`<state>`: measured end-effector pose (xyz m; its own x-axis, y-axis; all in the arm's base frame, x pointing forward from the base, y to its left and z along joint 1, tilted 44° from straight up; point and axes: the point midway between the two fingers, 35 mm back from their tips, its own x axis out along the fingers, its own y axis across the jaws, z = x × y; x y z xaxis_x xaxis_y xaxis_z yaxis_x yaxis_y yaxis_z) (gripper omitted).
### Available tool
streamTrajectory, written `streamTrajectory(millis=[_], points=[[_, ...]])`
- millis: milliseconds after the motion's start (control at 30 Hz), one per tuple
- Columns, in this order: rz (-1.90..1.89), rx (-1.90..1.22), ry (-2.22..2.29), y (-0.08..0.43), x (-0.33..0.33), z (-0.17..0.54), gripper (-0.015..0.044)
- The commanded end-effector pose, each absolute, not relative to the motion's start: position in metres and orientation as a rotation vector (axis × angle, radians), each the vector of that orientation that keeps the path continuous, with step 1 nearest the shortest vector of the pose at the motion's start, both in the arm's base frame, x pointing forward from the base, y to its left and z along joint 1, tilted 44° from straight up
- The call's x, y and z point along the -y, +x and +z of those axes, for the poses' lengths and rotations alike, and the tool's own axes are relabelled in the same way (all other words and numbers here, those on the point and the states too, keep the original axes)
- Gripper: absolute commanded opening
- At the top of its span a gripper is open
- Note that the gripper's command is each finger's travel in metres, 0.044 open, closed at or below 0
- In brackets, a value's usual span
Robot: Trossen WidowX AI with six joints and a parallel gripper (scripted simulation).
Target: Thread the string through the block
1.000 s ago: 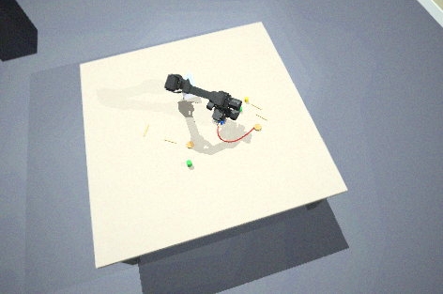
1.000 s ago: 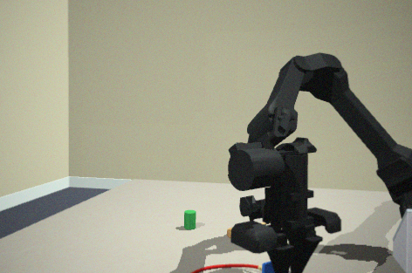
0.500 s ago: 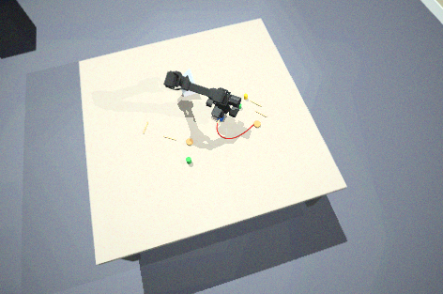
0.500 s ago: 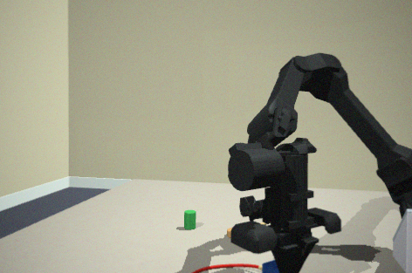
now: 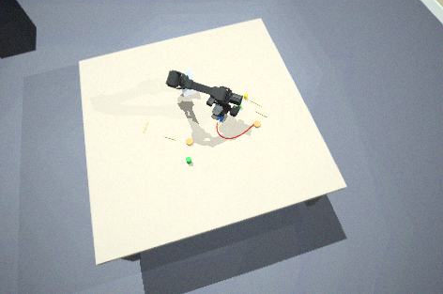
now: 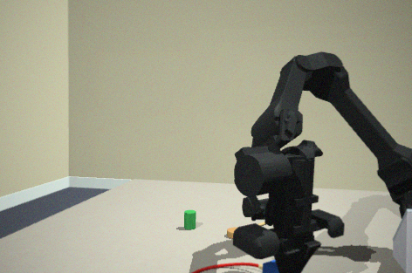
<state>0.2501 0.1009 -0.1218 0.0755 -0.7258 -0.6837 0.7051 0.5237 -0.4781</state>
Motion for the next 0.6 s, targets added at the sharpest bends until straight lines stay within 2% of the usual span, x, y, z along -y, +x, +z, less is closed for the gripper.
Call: streamTrajectory(millis=[0,567], points=[[-1.072,-1.032,-0.029,0.2498,-0.1014,-0.1215,0.0000],[-1.073,-1.034,-0.030,0.2430,-0.1070,-0.1256,0.0000]])
